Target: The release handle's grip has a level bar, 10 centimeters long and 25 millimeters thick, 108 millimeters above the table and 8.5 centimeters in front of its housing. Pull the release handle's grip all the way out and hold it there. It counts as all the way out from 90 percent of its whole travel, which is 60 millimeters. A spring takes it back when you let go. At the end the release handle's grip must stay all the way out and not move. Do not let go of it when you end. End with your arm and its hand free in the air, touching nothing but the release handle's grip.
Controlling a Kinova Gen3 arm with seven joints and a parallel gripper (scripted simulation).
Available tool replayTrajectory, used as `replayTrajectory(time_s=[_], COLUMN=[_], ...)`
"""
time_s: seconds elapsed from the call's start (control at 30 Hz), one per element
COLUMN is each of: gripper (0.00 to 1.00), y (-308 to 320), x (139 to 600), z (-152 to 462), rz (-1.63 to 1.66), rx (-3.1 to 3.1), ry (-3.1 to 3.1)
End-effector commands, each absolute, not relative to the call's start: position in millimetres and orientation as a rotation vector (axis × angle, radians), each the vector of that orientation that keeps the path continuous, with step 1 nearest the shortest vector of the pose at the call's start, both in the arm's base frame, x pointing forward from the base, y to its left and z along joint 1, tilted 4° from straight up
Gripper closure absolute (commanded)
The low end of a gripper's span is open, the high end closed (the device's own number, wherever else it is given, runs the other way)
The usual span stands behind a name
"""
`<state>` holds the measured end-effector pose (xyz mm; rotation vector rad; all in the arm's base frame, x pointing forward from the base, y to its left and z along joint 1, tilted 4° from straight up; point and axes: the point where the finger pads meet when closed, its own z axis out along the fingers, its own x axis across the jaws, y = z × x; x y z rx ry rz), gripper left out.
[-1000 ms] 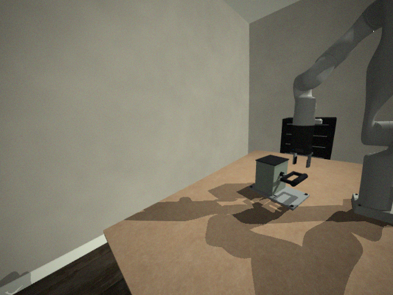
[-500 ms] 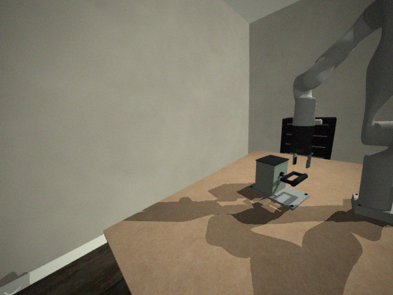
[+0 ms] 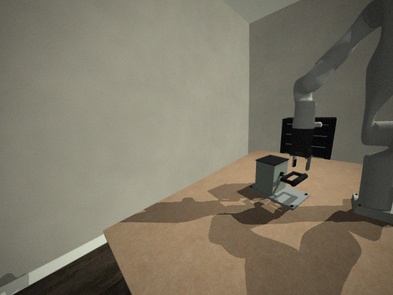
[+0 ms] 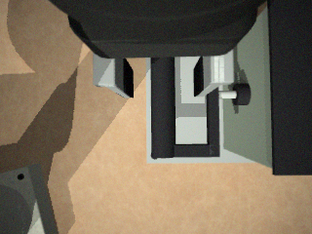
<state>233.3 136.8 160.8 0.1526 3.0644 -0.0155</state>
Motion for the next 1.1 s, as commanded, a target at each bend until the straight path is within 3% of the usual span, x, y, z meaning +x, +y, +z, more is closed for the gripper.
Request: replayTrajectory(time_s=[0.0, 1.07], gripper=[0.05, 0.05], y=[134.6, 133.8], x=[233.4, 234.7], z=[156.7, 127.4], rz=[-0.027, -0.027], rx=[0.158, 0.158], ry=[3.065, 3.065])
